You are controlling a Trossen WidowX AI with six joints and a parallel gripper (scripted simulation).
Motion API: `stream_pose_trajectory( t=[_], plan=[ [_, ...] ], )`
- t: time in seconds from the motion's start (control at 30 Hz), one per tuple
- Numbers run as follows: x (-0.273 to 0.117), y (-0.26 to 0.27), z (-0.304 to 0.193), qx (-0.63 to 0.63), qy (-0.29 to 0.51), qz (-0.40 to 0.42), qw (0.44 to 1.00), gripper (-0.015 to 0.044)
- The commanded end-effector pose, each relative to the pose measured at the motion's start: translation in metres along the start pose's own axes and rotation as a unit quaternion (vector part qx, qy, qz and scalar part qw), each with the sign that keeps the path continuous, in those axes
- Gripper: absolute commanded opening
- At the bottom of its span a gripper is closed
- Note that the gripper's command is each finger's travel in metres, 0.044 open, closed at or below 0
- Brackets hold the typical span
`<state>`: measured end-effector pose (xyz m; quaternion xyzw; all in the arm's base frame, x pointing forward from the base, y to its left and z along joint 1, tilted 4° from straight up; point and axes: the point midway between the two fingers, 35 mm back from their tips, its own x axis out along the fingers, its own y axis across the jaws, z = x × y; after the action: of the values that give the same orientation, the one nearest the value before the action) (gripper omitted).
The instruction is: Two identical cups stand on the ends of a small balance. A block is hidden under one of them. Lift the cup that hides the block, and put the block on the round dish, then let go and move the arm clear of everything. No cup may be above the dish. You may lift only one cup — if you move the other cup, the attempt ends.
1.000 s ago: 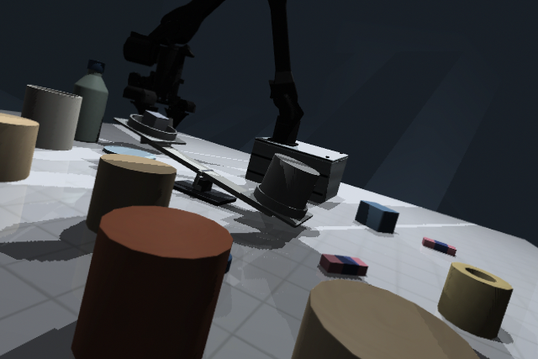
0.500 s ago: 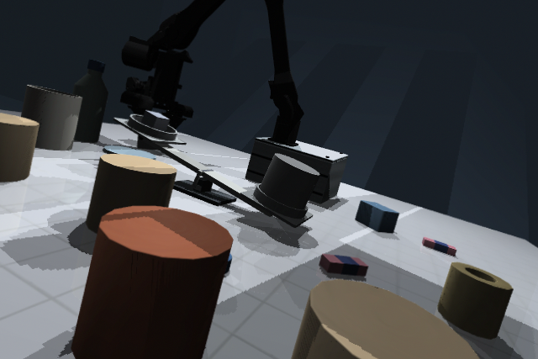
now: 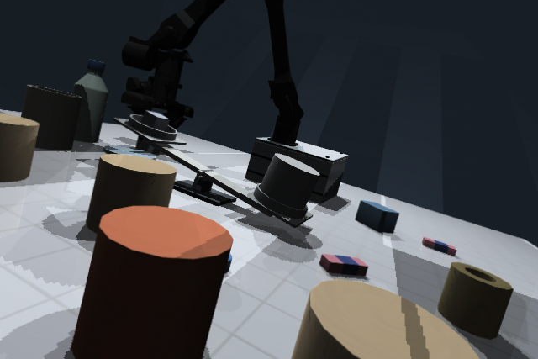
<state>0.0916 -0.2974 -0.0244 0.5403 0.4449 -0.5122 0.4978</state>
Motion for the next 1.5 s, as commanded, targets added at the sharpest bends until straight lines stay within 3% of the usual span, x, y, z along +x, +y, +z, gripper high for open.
stream_pose_trajectory(
  t=[0.0, 0.07, 0.27, 0.5, 0.97, 1.47],
  plan=[
    [-0.026, 0.001, 0.002, 0.000, -0.002, 0.002, 1.000, 0.0440],
    [-0.050, 0.001, 0.001, 0.000, -0.002, 0.002, 1.000, 0.0440],
    [-0.053, 0.001, 0.000, 0.000, -0.002, 0.002, 1.000, 0.0440],
    [-0.067, 0.031, 0.005, -0.030, -0.027, 0.022, 0.999, 0.0260],
    [-0.074, 0.061, -0.011, -0.245, -0.028, 0.019, 0.969, 0.0260],
    [-0.080, 0.091, -0.034, -0.485, -0.024, 0.013, 0.874, 0.0260]
  ],
)
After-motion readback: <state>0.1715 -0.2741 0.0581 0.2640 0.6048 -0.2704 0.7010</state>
